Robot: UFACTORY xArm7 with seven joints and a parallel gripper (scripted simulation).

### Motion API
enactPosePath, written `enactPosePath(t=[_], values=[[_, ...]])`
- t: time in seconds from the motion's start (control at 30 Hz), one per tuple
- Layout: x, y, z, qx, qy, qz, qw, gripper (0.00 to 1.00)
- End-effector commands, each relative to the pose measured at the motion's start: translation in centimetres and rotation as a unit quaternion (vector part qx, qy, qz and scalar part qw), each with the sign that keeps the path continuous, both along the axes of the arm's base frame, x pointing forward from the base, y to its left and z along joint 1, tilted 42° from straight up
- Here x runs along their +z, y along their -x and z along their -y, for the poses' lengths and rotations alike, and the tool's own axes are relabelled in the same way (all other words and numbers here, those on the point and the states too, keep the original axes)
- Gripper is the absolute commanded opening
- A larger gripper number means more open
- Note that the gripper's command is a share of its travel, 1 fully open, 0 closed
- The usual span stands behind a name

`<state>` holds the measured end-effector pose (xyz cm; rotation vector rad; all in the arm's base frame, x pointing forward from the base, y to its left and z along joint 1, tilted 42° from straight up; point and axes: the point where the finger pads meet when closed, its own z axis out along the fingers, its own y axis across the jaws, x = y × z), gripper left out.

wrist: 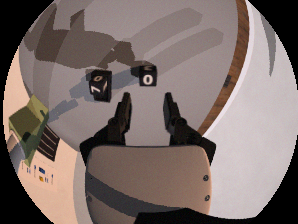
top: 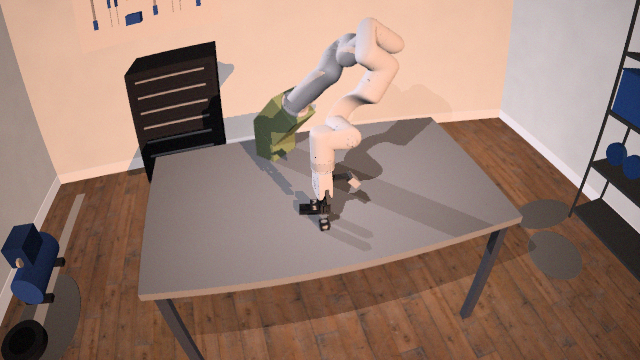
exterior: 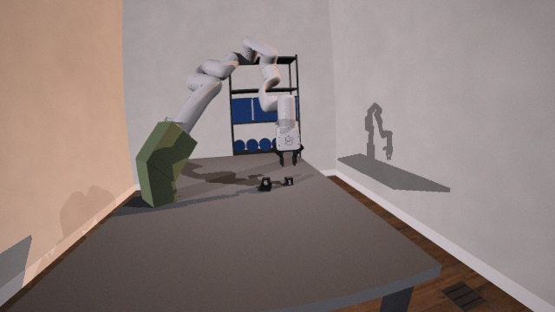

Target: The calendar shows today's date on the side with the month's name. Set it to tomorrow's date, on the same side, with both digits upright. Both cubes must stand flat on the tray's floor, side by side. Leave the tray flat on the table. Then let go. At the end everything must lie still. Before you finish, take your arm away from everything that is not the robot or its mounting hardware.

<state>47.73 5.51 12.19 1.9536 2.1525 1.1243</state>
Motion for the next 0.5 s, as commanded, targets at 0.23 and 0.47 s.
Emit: enactPosePath(t=[0.23,0.47], values=[[-0.30,-0.28,-0.13,-0.001,0.000,0.001,1.000,0.49],[-0.87,-0.64,-0.53,-0.001,0.000,0.001,1.000,0.49]])
